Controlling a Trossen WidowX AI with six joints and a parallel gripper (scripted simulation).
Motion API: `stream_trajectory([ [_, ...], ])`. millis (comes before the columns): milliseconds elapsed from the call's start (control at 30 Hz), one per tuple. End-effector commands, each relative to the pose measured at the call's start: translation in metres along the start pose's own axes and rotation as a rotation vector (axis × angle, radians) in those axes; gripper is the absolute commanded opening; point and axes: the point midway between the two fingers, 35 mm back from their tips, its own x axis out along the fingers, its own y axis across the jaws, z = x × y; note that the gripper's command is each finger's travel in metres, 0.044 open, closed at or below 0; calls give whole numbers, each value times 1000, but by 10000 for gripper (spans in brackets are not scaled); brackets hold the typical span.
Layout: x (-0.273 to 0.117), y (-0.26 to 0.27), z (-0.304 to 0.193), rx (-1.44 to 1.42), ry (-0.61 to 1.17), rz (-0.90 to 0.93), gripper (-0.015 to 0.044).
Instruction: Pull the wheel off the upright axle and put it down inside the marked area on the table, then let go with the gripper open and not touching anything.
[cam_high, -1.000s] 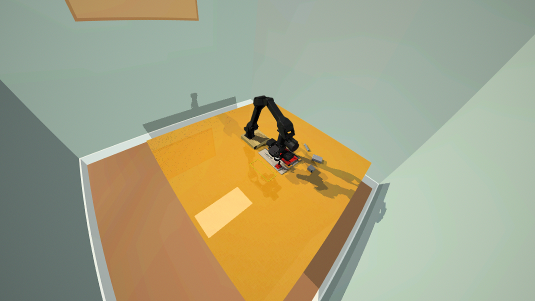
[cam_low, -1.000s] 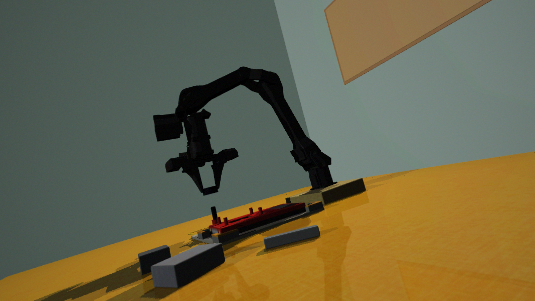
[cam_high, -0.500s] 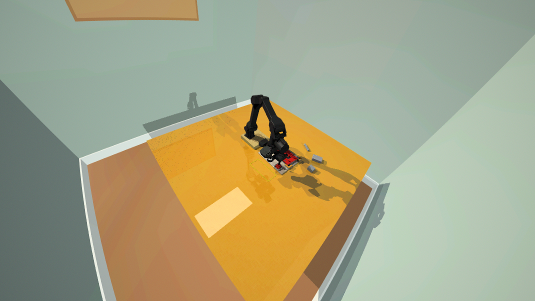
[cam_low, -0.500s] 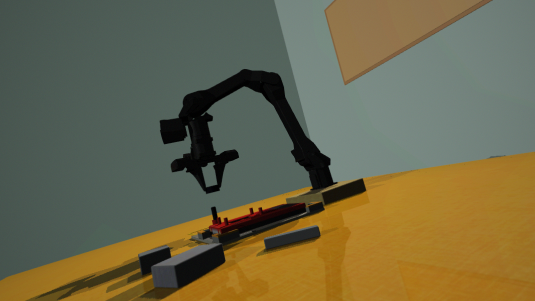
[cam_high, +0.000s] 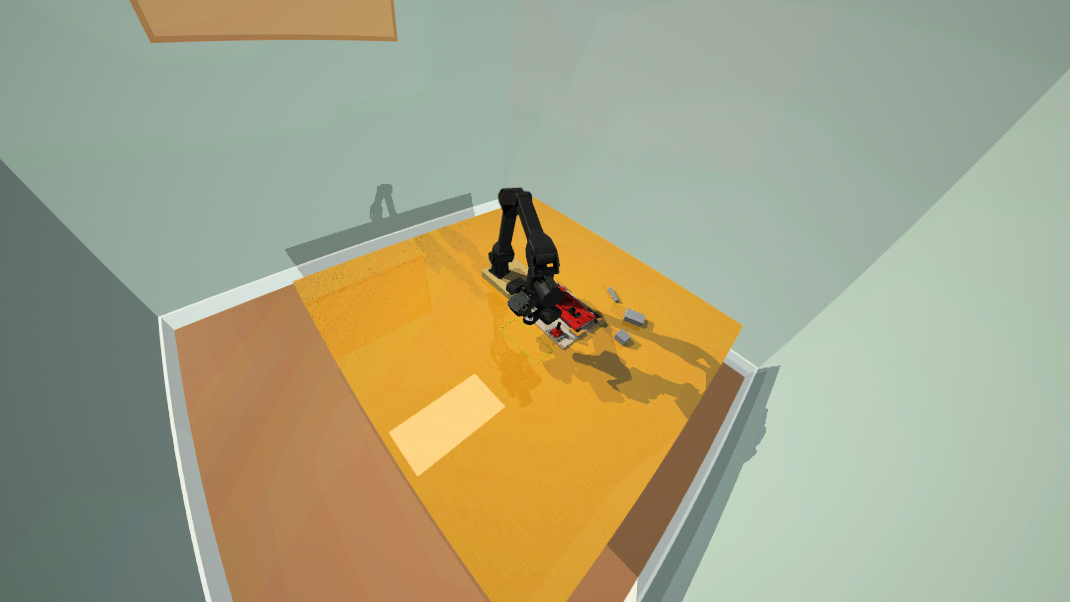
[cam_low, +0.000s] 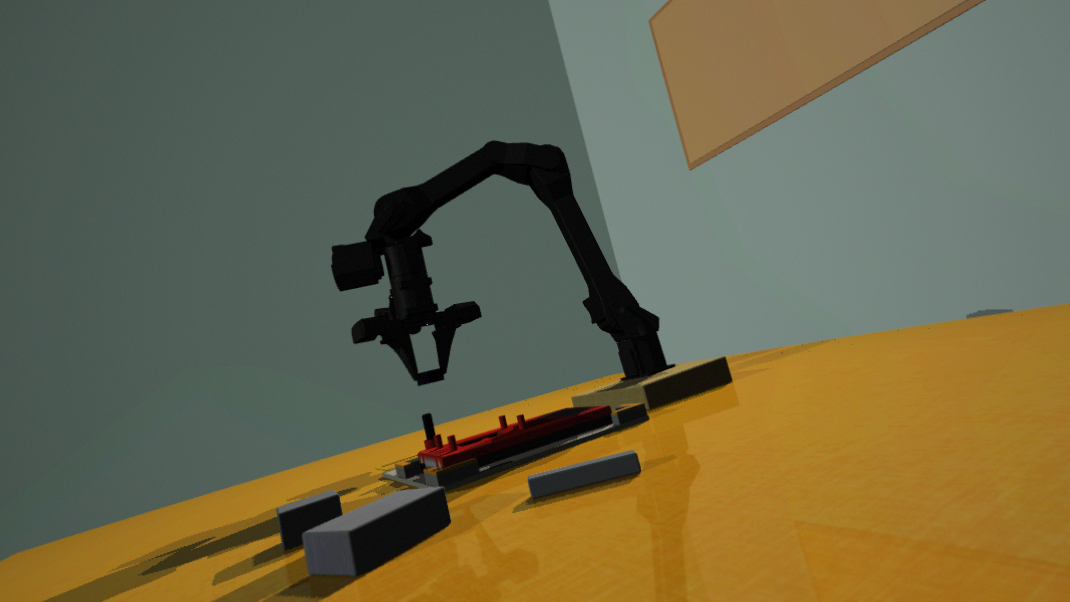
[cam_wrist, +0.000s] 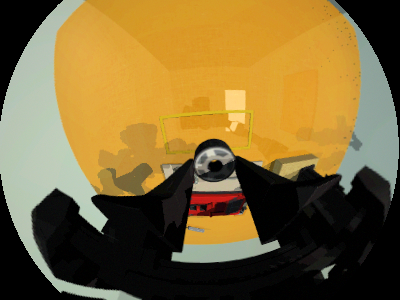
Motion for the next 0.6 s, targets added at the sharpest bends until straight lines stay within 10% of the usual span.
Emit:
stream_trajectory([
  [0,7,-1,0,-5,4,-1,0],
  [567,76,1,0,-5,4,-1,0],
])
